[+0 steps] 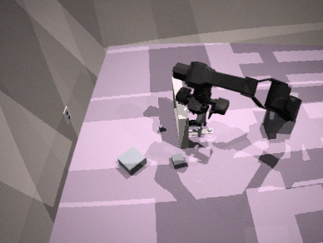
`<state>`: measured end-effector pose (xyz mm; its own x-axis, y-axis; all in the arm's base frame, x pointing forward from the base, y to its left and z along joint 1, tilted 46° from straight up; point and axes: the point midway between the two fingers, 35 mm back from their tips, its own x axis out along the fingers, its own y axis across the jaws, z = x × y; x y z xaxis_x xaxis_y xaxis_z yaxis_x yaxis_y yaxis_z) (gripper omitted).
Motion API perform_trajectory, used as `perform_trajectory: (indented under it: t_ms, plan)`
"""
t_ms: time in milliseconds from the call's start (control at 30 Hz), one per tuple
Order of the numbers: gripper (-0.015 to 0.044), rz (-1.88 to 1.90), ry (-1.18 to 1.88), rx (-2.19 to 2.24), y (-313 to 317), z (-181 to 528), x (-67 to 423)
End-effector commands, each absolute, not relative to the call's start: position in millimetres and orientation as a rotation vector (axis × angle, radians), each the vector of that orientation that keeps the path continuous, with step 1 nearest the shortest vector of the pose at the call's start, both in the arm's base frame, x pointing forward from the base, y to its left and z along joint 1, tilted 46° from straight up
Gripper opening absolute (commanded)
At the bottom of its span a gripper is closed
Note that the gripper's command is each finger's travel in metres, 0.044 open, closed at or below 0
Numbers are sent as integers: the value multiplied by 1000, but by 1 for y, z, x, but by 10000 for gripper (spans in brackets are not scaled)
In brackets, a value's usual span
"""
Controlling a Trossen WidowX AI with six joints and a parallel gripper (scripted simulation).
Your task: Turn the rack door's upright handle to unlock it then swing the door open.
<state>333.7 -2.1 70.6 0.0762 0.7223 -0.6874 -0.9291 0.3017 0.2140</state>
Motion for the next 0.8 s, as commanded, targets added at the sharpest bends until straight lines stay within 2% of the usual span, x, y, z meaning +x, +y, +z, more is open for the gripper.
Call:
perform_trajectory:
  t_ms: [0,767]
  plan:
    - [284,1168,942,-140,-1,70,333]
    - [284,491,1469,772,-1,70,333]
